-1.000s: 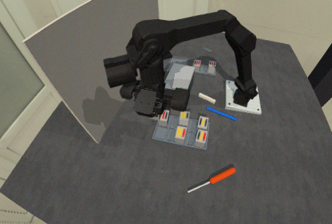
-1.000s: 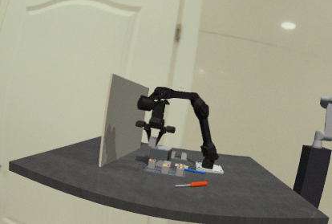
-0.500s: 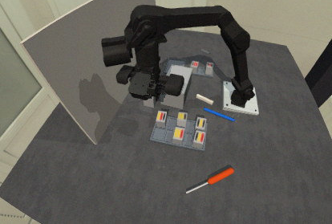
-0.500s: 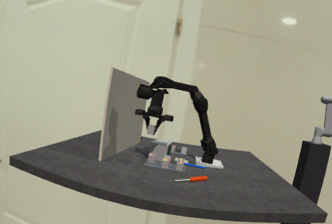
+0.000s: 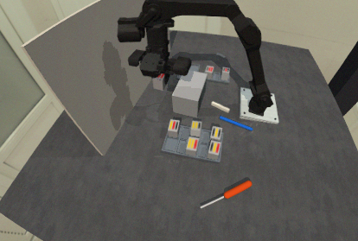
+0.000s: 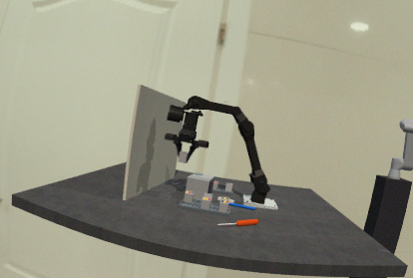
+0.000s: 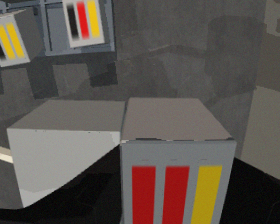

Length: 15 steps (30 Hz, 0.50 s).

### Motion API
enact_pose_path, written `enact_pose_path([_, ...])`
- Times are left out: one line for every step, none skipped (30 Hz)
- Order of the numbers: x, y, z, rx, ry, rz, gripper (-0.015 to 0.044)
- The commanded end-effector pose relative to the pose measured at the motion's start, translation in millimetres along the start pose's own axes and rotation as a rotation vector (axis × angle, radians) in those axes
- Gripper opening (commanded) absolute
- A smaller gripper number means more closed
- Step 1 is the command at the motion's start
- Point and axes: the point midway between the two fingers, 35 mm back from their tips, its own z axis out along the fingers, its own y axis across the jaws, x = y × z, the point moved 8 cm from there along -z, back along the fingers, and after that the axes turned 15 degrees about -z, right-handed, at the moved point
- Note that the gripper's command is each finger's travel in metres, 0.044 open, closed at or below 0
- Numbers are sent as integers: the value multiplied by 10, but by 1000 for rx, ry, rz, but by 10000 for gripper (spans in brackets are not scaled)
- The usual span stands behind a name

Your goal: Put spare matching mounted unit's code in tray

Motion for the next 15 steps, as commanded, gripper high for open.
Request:
enact_pose_path([240,-1,-2,-1,10,-5,0])
enact_pose_path([308,1,-3,-2,12,-6,0])
enact_pose_path([376,5,-4,-2,14,-7,0])
enact_pose_path([444,9,-5,-2,15,-8,0])
enact_pose_path([511,17,-6,-2,16,-4,0])
enact_pose_path([578,25,-7,-3,17,-1,0])
enact_pose_path([645,35,-8,-3,18,2,0])
enact_pose_path([711,46,-9,-4,19,5,0])
enact_pose_path([777,58,-10,-4,20,8,0])
enact_pose_path([843,71,-11,-5,21,11,0])
enact_pose_path([909,85,-12,-5,22,15,0])
enact_pose_path([974,101,-13,-6,23,18,0])
enact_pose_path([1039,117,-14,-6,23,21,0])
enact_pose_path([1104,135,-15,-7,24,24,0])
enact_pose_path([1166,151,-19,-6,26,22,0])
